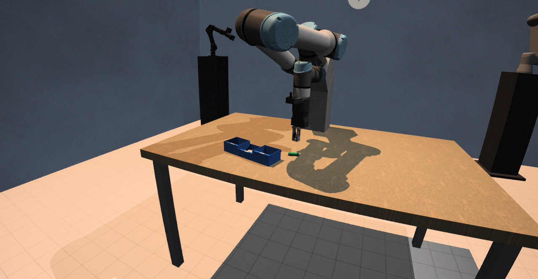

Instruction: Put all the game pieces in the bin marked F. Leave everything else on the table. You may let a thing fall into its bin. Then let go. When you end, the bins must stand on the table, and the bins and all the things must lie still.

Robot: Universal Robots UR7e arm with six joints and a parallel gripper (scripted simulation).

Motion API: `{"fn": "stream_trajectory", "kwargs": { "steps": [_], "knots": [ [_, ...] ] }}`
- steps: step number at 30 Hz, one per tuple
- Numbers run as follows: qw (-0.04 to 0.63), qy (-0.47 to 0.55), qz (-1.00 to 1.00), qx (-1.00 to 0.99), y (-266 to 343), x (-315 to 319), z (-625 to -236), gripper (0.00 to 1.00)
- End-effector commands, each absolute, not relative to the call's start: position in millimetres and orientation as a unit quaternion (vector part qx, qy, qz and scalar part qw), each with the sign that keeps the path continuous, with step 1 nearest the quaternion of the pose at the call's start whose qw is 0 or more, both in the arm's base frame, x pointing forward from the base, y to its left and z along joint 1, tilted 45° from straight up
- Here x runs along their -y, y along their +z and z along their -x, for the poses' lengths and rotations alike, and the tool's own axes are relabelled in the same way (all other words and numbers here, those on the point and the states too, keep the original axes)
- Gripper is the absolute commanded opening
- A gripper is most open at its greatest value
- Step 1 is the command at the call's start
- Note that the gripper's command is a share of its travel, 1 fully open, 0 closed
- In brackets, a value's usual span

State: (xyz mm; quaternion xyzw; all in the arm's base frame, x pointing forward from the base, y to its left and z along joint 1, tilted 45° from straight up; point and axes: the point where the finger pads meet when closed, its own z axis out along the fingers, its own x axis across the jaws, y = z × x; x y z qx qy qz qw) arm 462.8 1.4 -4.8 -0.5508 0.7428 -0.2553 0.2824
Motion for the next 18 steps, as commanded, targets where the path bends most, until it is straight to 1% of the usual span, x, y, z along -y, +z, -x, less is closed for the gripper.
{"fn": "stream_trajectory", "kwargs": {
  "steps": [1, 18],
  "knots": [
    [0.283, -0.255, 0.551, -0.743, 2.1, -1.8, -456.3, 0.34],
    [0.283, -0.255, 0.551, -0.743, 5.0, -2.1, -453.5, 0.34]
  ]
}}
